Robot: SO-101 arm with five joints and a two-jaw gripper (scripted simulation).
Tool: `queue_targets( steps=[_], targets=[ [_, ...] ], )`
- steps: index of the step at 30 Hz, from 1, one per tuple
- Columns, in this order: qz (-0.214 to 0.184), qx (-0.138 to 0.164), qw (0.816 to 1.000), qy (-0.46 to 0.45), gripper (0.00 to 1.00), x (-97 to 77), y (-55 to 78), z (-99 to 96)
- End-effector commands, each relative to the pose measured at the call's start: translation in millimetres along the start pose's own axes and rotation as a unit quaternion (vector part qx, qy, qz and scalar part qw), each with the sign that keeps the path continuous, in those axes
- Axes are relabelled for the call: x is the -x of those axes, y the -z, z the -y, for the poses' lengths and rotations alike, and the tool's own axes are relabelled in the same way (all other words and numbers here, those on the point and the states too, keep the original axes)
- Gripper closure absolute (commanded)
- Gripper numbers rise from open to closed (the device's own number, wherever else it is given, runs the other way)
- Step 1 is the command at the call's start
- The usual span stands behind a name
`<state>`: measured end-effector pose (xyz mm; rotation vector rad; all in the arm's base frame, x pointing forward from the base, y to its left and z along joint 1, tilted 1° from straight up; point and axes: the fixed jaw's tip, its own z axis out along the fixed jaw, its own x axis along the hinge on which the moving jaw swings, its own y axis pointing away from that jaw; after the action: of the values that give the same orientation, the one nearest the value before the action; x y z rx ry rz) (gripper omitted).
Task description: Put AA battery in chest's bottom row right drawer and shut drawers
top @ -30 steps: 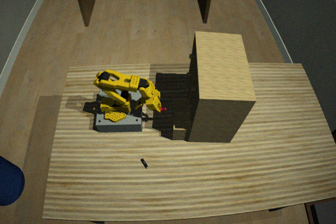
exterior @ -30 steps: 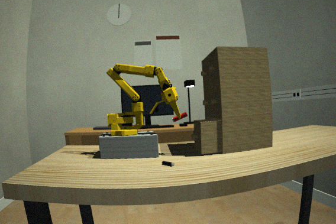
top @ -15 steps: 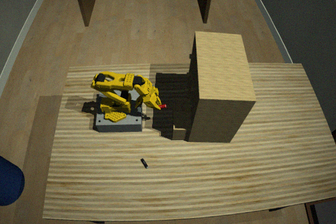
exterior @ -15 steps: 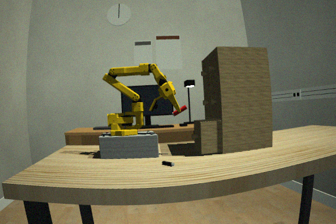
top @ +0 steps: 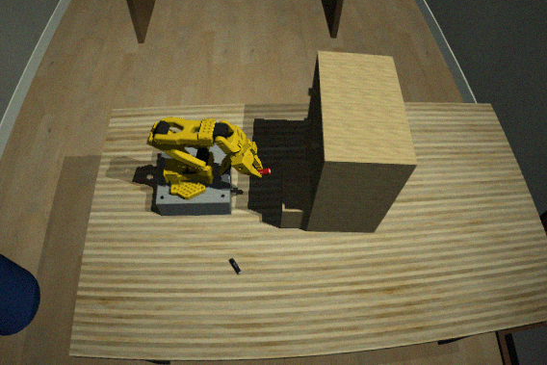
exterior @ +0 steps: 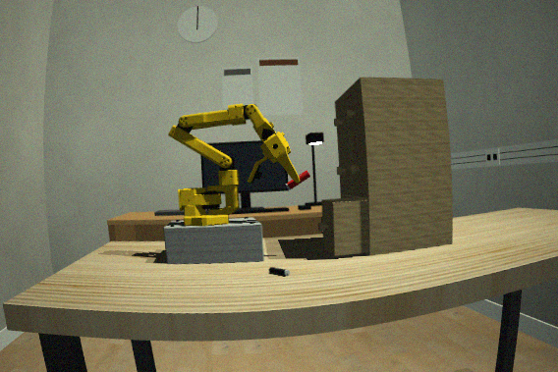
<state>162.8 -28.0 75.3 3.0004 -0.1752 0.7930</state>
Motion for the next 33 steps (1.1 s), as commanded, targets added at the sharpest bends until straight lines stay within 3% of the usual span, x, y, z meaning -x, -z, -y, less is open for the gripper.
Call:
queue_targets(
  steps=[1, 33],
  targets=[
    [-0.001, -0.003, 1.0, -0.002, 1.0, -3.4, -2.0, 1.5],
    [-0.001, -0.003, 1.0, -0.002, 1.0, -14.2, -8.4, 1.5]
  ],
)
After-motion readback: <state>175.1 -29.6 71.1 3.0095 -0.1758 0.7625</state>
